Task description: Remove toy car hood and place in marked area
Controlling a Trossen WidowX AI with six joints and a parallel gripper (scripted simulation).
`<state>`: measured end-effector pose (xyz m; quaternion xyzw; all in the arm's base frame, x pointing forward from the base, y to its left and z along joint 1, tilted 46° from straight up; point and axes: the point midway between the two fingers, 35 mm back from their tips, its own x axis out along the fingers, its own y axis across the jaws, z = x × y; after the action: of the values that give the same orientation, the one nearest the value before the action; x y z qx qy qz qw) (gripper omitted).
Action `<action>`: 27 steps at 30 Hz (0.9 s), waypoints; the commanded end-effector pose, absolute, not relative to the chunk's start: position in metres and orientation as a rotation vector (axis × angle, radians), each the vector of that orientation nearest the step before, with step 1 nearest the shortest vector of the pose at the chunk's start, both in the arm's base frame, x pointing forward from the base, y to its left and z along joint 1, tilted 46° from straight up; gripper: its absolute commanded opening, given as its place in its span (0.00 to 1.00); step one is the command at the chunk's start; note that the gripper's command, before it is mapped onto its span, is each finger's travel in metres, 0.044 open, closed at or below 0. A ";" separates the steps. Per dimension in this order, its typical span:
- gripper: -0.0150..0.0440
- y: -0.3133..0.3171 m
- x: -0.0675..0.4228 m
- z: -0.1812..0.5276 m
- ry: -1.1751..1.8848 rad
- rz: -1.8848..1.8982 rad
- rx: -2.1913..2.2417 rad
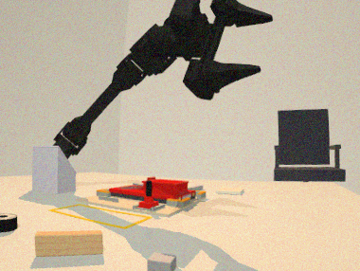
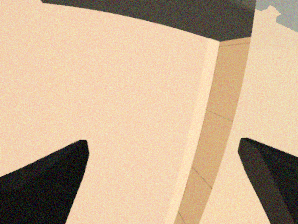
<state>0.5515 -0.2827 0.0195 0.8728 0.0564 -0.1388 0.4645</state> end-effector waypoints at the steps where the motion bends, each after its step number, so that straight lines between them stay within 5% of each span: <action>1: 1.00 -0.239 0.541 0.004 0.428 -0.405 1.888; 11: 1.00 -0.148 0.488 -0.001 0.962 -0.268 1.381; 27: 1.00 -0.044 0.387 0.040 1.413 0.252 0.878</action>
<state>0.4333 -0.0877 0.0164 0.4729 0.5599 -0.0037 0.6804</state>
